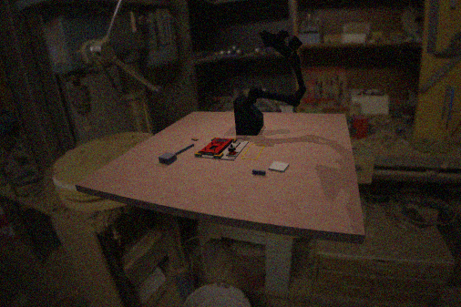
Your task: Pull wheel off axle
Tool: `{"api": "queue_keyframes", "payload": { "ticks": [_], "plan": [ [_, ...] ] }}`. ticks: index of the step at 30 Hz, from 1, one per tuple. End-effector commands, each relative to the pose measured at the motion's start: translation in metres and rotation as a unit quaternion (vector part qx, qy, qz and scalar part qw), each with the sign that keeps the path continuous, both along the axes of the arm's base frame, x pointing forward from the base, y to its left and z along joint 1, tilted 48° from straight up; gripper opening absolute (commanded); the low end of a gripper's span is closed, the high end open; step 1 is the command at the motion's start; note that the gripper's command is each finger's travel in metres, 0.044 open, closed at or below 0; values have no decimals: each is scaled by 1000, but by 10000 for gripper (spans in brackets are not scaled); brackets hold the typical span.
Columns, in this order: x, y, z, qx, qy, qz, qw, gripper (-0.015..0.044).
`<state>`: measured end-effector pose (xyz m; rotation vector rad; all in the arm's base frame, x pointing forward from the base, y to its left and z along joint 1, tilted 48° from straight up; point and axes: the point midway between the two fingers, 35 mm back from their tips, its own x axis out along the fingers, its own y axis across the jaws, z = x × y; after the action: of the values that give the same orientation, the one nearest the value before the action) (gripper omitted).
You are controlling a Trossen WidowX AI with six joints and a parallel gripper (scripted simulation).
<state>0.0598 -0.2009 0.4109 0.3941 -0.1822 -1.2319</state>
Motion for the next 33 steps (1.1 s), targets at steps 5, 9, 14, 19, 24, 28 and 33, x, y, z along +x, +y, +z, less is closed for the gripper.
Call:
{"api": "queue_keyframes", "payload": {
  "ticks": [5, 9, 14, 19, 24, 28, 33],
  "plan": [
    [14, -11, -11, 35, -16, 25, 999, 300],
    [40, -28, -31, 100, -40, 67, 992, 300],
    [73, -36, -54, 167, -47, 120, 978, 300],
    [114, -35, -84, 246, -45, 180, 951, 300],
    [157, -30, -115, 327, -38, 234, 915, 300],
    [190, -19, -141, 393, -28, 271, 878, 300],
    [228, 2, -176, 461, 2, 310, 832, 300]
  ]
}}
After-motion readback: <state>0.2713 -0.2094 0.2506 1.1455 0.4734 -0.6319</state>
